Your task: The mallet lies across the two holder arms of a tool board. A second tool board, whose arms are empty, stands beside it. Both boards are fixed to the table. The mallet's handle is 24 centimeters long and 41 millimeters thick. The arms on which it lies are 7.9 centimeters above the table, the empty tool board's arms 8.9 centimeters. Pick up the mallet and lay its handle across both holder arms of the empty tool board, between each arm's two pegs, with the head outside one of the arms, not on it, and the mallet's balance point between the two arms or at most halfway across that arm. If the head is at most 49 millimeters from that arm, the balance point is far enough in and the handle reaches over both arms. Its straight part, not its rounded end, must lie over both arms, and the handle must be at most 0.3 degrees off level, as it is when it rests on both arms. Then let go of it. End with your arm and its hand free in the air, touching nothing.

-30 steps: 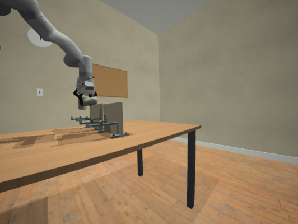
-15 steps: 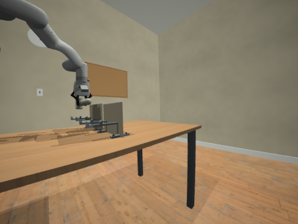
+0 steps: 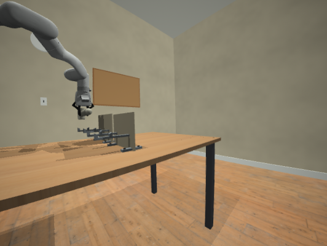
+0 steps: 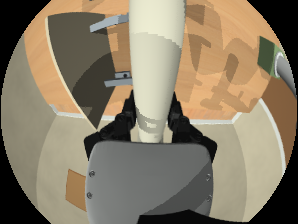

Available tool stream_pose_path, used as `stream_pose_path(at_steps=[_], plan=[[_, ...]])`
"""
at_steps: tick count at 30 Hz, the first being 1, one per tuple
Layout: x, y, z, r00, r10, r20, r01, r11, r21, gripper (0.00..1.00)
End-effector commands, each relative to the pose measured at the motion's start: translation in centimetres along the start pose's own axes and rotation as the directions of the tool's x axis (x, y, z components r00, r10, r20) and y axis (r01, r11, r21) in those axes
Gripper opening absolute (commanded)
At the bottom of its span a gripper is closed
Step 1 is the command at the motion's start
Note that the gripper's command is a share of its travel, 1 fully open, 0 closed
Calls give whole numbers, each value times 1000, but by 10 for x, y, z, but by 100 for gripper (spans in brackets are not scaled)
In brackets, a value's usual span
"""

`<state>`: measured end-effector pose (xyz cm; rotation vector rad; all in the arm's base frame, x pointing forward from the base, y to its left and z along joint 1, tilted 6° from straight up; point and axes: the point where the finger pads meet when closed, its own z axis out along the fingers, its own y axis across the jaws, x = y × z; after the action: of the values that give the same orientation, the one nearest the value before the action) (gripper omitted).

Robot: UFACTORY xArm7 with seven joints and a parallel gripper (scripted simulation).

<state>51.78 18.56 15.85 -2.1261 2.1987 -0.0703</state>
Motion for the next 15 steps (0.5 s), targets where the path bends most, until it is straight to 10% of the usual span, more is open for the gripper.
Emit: stream_pose_path(at_steps=[1, 10, 15], plan=[[-2, -2, -2, 1000, 3, -3, -3, 1000, 4, 0], [-3, -3, 1, 998, -65, -4, 65, 998, 4, 0], [-2, -3, 41, 998, -65, -4, 65, 998, 3, 0]])
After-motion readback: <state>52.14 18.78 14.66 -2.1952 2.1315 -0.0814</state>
